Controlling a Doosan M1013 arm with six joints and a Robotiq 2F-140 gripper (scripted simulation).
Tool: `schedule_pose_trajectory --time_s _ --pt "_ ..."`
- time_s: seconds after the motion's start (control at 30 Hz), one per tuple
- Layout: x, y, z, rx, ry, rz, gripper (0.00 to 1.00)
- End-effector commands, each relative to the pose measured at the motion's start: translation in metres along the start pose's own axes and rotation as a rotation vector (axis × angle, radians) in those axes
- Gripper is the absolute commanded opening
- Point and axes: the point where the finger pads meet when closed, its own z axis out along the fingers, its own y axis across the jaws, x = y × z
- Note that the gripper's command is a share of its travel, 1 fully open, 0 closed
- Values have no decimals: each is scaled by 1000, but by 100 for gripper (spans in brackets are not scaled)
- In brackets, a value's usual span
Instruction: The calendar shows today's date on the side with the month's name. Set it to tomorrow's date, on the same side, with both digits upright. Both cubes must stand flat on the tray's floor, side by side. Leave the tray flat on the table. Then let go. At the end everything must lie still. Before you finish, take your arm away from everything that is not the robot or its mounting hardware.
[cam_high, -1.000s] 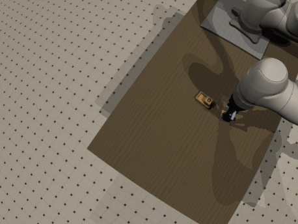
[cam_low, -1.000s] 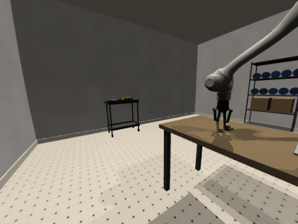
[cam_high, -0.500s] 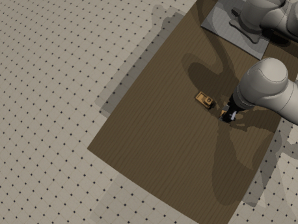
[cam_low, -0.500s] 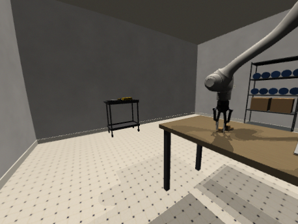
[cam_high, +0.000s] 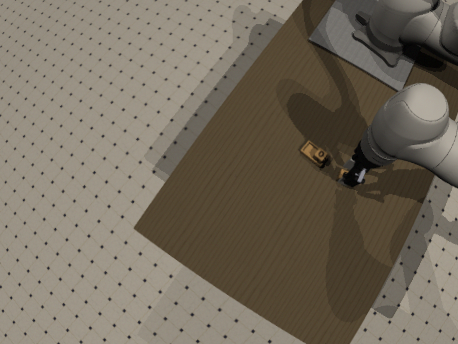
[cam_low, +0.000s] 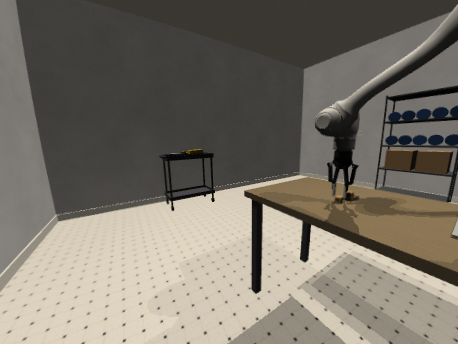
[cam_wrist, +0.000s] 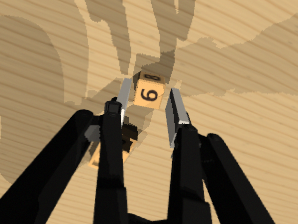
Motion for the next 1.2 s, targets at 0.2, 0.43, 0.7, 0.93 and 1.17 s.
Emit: schedule_pose_trajectory --time_s 0.2,0.43,0.7,0.93,1.17 --pt "0 0 -41 0 0 0 28" --pt "0 0 -69 0 0 0 28" --pt "0 0 -72 0 0 0 100" --pt "0 0 -72 0 0 0 100" --pt "0 0 -72 0 0 0 100"
